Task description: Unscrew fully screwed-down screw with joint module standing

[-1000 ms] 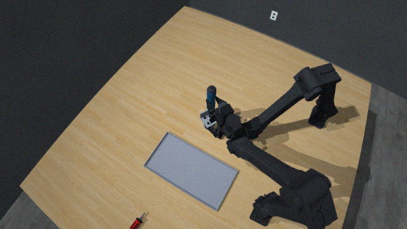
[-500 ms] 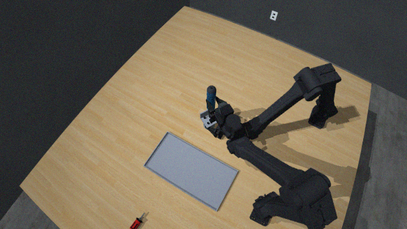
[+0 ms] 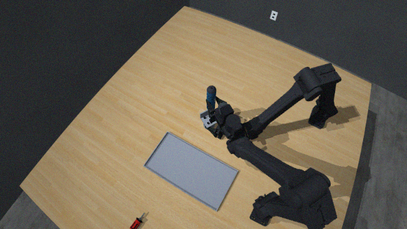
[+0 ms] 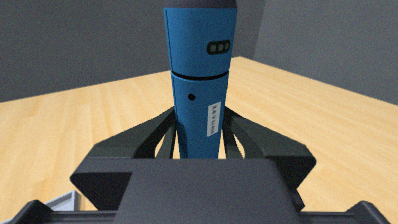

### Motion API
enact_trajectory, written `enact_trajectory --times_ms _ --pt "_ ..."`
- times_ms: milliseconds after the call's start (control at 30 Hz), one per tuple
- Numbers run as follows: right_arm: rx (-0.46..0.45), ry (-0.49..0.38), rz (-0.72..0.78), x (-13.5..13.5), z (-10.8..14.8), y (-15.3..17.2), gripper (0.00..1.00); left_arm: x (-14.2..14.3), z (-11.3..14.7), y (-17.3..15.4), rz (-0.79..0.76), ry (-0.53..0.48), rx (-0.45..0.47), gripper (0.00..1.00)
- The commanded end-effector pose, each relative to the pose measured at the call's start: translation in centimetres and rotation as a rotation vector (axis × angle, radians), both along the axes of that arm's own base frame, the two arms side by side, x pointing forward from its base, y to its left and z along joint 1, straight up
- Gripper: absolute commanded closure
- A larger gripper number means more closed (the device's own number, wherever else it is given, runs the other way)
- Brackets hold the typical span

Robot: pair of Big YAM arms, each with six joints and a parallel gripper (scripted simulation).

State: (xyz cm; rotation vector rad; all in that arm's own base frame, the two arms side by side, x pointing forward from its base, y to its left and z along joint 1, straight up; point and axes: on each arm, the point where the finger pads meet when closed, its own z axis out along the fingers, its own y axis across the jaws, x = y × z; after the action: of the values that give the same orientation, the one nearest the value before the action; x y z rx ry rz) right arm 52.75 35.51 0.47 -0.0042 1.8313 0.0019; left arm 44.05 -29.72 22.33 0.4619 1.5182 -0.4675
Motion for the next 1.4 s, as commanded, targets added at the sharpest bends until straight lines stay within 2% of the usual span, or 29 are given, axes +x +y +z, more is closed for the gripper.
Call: enact_trajectory --times_ms 0,1367 --pt "0.012 -0.009 0.002 0.93 -0.04 0.79 0.41 -0.01 1.23 -0.30 -0.006 -0.033 -0.039 0.58" --pt "0.012 -0.009 0.002 0.93 -0.04 0.79 0.41 0.13 1.18 -0.38 -0.006 -0.036 -0.041 0.58"
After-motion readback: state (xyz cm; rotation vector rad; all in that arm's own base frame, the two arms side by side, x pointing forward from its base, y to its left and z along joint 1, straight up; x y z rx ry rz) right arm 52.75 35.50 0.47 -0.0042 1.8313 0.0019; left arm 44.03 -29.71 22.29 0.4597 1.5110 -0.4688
